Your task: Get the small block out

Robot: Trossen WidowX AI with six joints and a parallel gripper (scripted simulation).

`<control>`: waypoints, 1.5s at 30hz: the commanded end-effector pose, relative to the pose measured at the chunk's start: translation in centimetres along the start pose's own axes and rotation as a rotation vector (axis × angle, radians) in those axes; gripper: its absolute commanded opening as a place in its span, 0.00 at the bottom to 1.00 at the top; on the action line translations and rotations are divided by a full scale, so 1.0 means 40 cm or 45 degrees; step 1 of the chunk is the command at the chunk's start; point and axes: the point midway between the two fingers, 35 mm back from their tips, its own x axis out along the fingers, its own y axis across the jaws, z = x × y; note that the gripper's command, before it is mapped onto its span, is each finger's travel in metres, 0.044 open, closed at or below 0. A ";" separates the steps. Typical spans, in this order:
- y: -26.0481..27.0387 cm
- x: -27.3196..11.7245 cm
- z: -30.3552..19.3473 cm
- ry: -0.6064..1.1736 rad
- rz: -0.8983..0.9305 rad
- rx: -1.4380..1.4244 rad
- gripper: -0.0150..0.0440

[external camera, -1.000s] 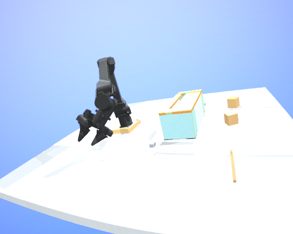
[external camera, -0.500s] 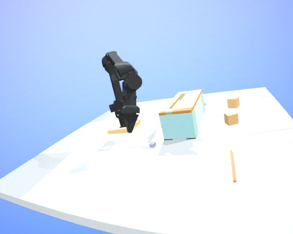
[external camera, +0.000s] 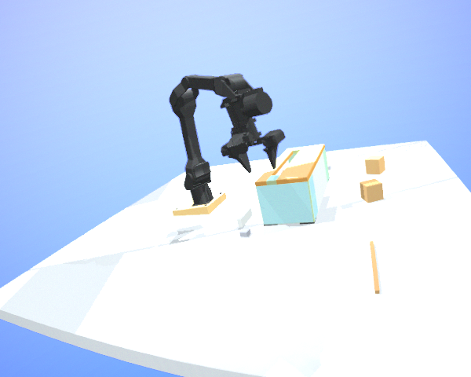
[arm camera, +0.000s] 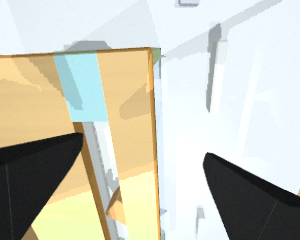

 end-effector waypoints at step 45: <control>-0.059 0.127 -0.172 0.270 -0.192 -0.253 0.93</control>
